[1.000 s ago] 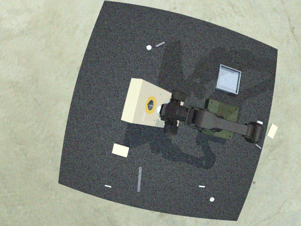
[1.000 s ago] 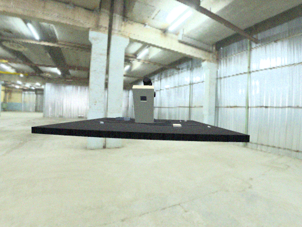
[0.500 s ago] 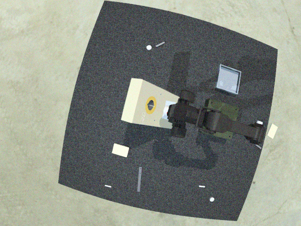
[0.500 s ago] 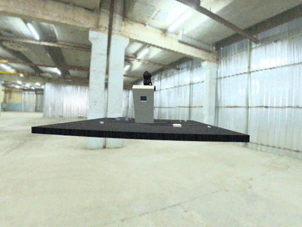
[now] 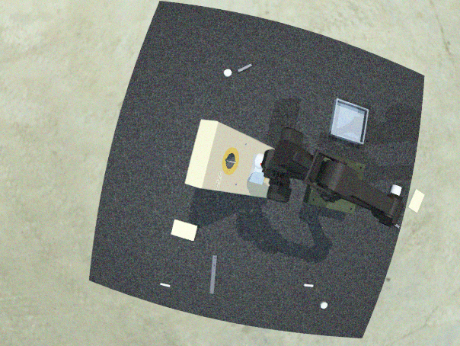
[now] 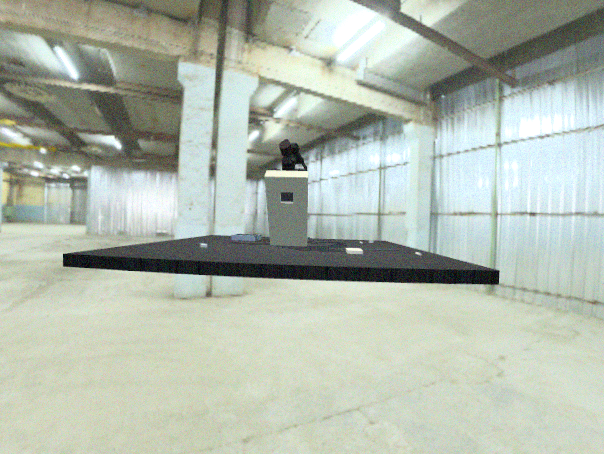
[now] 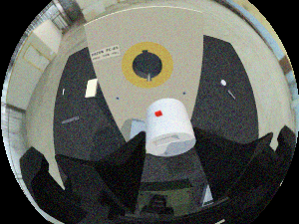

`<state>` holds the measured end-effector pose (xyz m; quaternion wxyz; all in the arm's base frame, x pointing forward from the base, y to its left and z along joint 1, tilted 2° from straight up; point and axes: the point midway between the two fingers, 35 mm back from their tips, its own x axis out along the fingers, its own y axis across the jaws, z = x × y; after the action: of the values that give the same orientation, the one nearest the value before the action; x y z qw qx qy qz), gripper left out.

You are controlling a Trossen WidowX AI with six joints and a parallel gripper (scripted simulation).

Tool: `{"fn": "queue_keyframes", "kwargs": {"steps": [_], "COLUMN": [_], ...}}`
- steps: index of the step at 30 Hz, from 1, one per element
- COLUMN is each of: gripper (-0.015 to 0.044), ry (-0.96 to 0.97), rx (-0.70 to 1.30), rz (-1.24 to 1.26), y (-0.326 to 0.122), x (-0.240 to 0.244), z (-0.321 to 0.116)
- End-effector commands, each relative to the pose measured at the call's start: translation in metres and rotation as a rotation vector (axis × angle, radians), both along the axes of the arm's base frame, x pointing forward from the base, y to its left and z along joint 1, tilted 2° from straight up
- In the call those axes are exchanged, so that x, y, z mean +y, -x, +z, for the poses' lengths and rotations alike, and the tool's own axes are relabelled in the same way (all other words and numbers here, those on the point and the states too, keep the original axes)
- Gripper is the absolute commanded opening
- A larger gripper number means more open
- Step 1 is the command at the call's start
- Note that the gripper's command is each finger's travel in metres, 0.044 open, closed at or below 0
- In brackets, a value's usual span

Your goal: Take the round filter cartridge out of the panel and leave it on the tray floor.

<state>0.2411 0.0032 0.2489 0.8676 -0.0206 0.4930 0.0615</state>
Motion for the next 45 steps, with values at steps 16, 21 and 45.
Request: {"fn": "queue_keyframes", "kwargs": {"steps": [16,21,45], "gripper": [0.0,0.0,0.0], "ry": [0.002,0.002,-0.003], "rx": [-0.015,0.001,0.018], "rz": [0.005,-0.099,-0.778], "y": [-0.01,-0.005,0.048], "x": [-0.058,-0.068,-0.184], "z": [-0.007,-0.01,-0.024]}}
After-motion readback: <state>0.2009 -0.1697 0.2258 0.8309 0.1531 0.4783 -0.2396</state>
